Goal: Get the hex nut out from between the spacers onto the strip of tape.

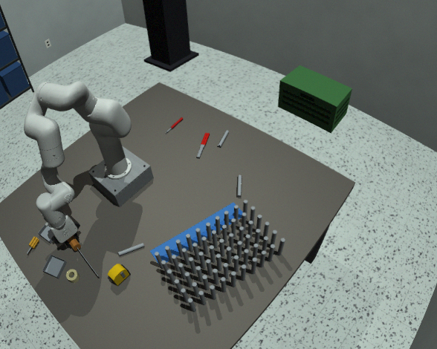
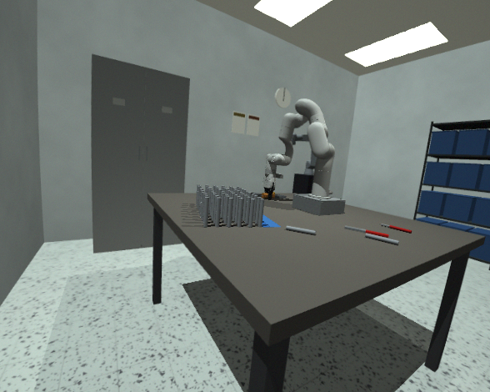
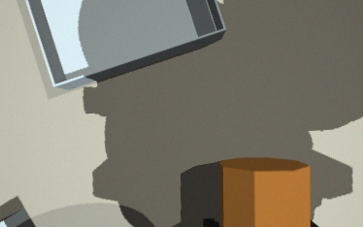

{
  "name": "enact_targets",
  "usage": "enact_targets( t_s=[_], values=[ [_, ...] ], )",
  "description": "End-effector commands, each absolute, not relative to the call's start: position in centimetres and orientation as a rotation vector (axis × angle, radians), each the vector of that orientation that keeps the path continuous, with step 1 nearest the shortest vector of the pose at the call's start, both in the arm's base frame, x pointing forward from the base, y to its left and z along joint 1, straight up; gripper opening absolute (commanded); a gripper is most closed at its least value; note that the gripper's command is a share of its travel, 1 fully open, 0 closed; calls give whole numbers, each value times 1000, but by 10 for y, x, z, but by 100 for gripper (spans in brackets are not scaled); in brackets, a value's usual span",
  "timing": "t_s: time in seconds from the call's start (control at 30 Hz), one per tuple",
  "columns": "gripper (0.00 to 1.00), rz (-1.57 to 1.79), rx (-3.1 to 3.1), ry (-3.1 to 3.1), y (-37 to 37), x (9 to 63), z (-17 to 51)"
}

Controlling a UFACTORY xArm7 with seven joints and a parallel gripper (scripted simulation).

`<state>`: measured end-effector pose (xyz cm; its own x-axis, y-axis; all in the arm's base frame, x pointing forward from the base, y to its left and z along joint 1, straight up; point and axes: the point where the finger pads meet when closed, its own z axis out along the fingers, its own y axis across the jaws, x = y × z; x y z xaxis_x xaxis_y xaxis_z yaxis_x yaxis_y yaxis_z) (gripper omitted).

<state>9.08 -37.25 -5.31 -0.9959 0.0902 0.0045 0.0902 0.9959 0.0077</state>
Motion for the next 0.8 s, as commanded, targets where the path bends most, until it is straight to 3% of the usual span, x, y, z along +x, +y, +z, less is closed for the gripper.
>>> enact_targets(
  t_s=[0.0,0.77],
  values=[
    [0,-6,-142,-3135,-374,91,-43],
    [0,-6,-142,-3135,-374,91,37]
  ],
)
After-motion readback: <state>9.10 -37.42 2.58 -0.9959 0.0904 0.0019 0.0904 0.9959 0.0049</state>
